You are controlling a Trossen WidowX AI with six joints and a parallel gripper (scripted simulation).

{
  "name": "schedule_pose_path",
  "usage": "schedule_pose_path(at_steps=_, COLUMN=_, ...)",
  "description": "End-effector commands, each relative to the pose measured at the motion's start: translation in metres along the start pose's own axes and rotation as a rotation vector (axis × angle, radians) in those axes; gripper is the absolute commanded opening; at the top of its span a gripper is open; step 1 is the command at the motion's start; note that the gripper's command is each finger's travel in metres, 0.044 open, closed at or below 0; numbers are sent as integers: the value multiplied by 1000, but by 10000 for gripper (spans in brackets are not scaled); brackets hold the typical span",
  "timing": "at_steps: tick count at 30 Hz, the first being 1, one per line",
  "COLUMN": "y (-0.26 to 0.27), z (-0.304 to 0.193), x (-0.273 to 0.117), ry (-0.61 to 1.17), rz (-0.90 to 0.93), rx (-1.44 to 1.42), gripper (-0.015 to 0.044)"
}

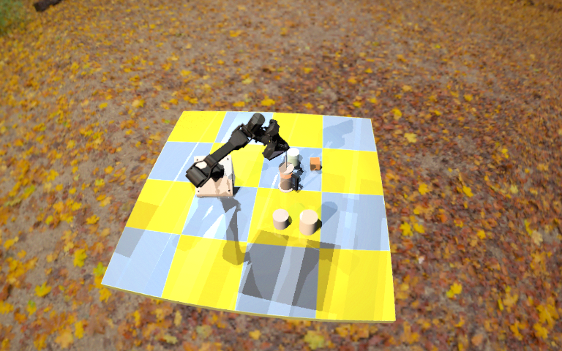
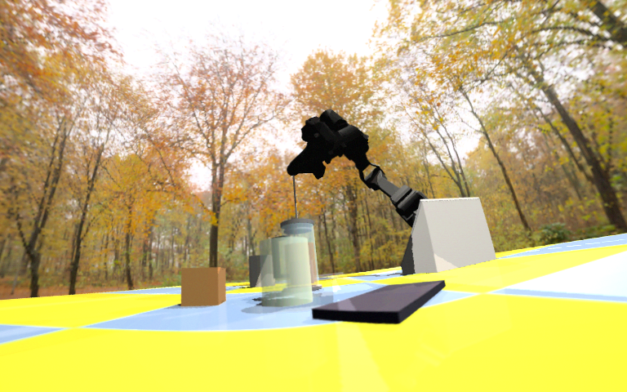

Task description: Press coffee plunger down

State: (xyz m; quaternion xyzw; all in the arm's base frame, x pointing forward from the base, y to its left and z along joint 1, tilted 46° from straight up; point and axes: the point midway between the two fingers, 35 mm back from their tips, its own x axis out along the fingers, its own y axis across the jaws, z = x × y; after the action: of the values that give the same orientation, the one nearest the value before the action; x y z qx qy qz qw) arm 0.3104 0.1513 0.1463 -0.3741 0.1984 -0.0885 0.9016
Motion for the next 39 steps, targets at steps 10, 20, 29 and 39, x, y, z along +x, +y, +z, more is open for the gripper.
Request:
schedule_pose_path(at_steps=10, y=5, z=-22, x=17, ry=16, rz=9, rx=-6, gripper=127)
schedule_pose_path(at_steps=20, y=7, z=-35, x=27, ry=18, rz=10, rx=-5, gripper=127)
schedule_pose_path(at_steps=29, y=8, z=-47, x=36, ry=18, rz=11, rx=-5, gripper=127)
schedule_pose_path(at_steps=39, y=8, z=-60, x=45, ry=16, rz=10, rx=-6, gripper=127)
